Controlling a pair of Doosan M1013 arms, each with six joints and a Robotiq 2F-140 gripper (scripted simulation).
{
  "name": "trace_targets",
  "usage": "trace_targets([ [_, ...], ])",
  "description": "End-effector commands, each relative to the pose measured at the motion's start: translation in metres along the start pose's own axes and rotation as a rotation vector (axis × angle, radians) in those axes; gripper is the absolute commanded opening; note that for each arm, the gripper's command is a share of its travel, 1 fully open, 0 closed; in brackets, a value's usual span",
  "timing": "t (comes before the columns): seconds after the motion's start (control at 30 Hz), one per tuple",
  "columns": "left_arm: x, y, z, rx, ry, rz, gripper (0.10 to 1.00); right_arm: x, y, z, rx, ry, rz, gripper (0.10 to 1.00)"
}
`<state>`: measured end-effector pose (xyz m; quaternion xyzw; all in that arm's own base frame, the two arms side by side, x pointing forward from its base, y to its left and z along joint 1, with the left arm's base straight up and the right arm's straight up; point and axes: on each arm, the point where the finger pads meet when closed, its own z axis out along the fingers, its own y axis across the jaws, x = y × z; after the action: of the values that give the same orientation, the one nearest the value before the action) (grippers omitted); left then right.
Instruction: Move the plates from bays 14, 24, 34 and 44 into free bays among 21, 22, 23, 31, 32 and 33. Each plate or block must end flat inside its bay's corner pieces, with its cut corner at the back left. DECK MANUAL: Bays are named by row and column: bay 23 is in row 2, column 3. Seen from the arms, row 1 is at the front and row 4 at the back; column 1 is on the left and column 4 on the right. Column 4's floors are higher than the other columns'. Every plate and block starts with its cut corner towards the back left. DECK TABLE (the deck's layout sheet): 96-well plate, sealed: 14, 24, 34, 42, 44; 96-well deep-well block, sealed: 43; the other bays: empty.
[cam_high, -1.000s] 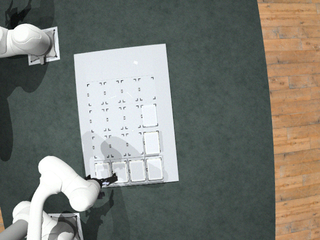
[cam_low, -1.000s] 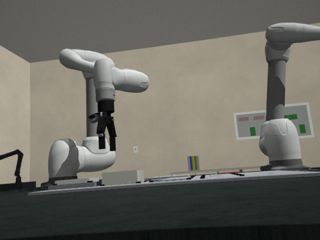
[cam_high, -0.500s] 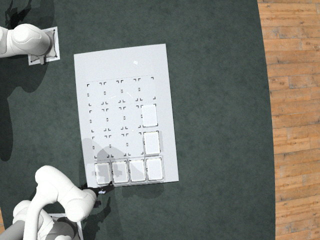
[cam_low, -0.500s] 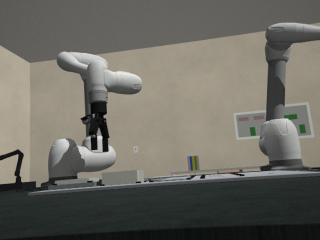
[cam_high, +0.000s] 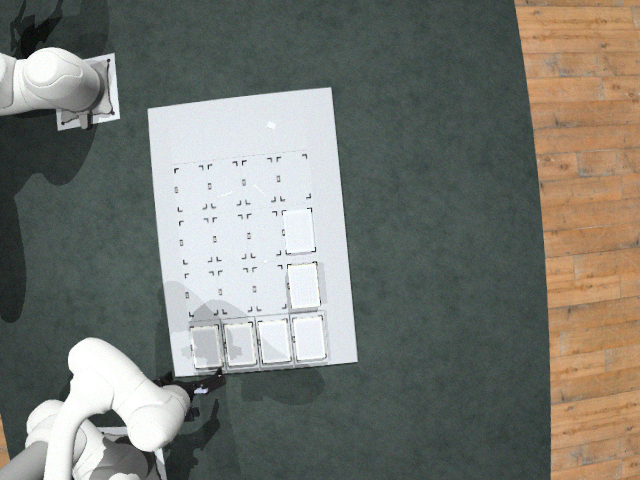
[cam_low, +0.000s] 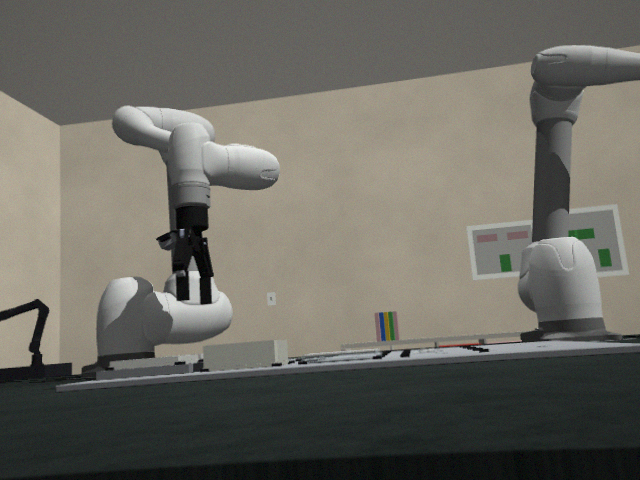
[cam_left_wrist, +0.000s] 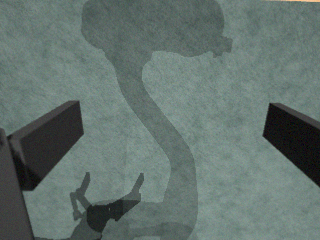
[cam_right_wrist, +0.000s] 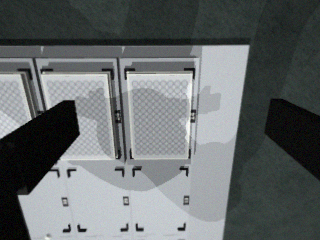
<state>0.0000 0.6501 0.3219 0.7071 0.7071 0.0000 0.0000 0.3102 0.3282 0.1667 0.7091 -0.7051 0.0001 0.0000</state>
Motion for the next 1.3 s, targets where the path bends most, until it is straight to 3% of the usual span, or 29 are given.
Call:
trace_targets([
  [0.0, 0.000, 0.000, -0.001, 0.000, 0.002, 0.000, 1.000, 0.000, 0.000, 0.000, 0.000, -0.001, 0.000, 1.000],
  [1.13, 0.000, 0.000, -0.001, 0.000, 0.002, 0.000, 1.000, 0.000, 0.000, 0.000, 0.000, -0.001, 0.000, 1.000],
  [1.27, 0.000, 0.000, -0.001, 0.000, 0.002, 0.000, 1.000, 0.000, -0.016, -0.001, 0.000, -0.001, 0.000, 1.000],
])
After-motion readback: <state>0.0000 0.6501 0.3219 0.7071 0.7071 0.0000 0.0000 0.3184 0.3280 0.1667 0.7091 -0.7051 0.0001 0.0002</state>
